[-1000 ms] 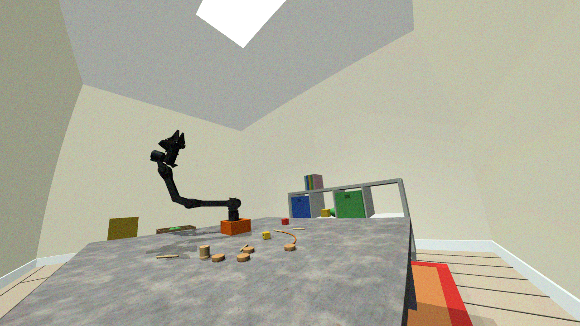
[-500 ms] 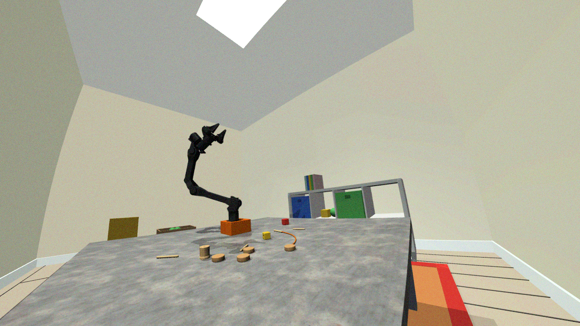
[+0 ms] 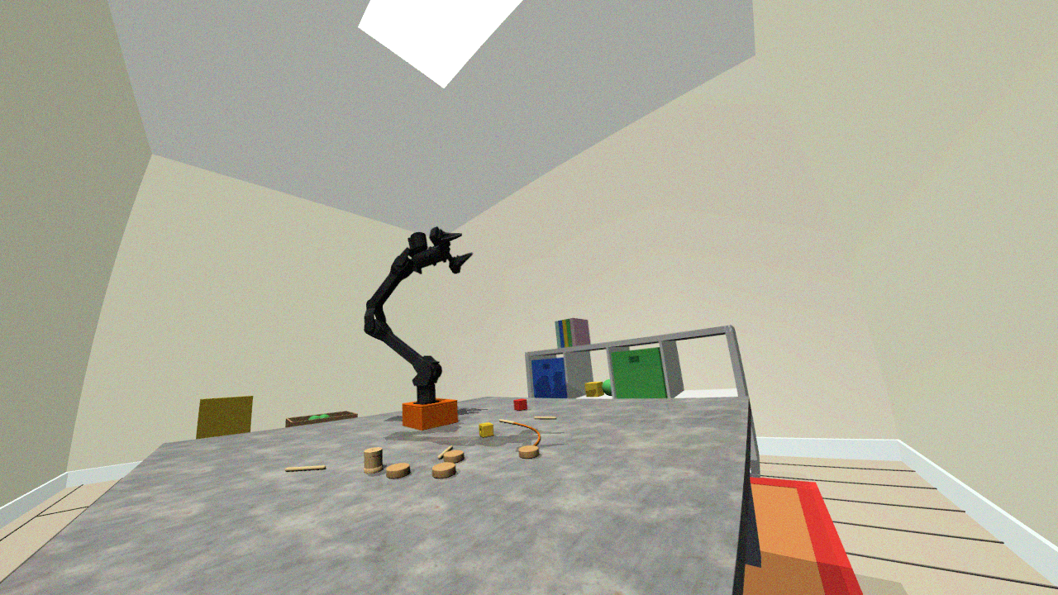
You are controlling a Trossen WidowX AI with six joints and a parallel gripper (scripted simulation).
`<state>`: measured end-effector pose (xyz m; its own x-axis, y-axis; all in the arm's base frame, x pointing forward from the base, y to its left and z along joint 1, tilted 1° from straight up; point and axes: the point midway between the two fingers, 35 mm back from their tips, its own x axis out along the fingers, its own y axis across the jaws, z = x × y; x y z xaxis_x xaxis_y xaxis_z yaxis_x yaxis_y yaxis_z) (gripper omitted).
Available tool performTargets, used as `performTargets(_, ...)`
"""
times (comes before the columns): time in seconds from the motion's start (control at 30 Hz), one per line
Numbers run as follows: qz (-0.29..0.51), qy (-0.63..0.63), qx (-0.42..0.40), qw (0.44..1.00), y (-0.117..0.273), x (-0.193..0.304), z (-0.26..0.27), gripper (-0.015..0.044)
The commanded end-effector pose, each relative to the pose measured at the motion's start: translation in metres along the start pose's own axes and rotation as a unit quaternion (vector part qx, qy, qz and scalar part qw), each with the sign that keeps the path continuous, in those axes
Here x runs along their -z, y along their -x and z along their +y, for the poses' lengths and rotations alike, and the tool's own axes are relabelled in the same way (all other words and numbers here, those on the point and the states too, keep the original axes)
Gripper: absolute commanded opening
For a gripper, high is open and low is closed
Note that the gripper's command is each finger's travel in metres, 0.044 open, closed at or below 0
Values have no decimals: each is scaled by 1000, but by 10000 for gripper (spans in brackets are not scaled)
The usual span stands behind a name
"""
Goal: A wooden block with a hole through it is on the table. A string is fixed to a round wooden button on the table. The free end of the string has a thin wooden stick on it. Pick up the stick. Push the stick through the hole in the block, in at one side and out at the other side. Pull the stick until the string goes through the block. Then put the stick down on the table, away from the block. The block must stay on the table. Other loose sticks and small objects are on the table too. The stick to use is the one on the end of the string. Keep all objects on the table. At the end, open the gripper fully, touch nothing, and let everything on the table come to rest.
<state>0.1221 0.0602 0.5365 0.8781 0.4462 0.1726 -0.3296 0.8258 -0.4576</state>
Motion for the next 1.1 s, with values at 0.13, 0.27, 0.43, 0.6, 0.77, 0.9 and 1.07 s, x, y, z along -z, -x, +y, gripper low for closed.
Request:
performTargets(0.13,177,127,-61,974,-93,100,37,440)
performTargets(0.27,259,178,-105,944,-122,162,50,440)
performTargets(0.43,353,226,-174,891,-140,245,64,440)
performTargets(0.6,434,253,-258,825,-137,332,76,440)
performTargets(0.77,496,256,-355,750,-111,414,91,440)
performTargets(0.9,528,240,-437,688,-76,471,106,440)
performTargets(1.07,542,205,-526,622,-28,519,125,440)
